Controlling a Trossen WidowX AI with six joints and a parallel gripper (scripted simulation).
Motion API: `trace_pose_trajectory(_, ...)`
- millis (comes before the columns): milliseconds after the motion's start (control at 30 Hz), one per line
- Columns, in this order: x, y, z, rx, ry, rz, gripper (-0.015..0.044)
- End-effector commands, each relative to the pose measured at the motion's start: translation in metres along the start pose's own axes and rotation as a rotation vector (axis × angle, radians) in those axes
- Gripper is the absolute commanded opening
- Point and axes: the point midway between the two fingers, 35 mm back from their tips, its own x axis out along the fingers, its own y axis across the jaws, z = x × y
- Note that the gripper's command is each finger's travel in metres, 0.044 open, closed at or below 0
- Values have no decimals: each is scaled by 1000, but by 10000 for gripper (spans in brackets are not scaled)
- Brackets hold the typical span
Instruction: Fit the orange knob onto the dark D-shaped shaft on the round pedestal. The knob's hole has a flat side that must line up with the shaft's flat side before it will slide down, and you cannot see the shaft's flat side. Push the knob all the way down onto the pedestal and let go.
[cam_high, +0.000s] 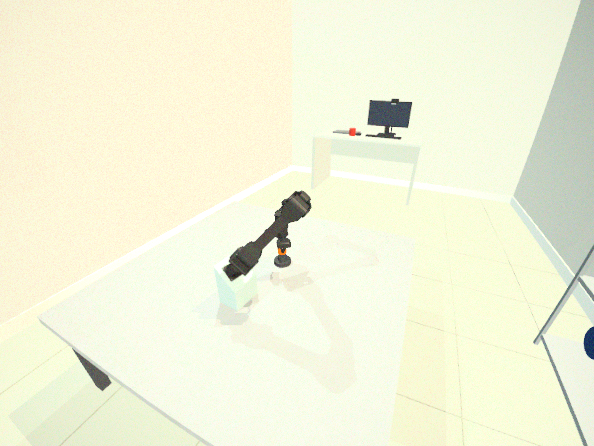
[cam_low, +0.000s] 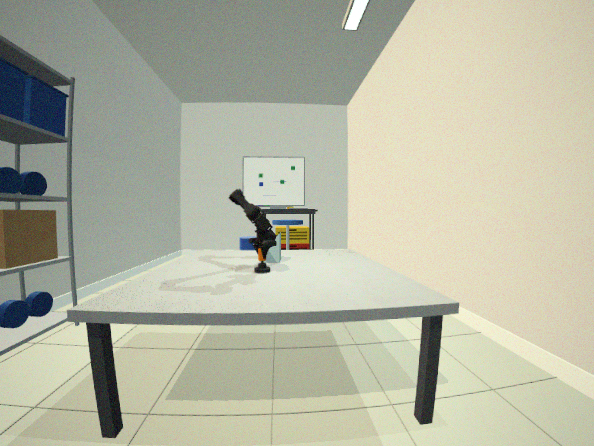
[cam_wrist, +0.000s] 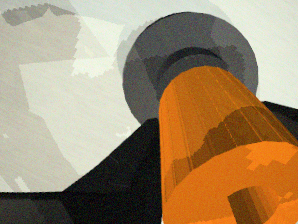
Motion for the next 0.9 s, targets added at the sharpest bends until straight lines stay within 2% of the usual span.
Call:
trace_pose_trajectory(0,1,-1,-1,-8,1,-5,0)
trace_pose_trajectory(867,2,-1,0,-4,1,-4,0)
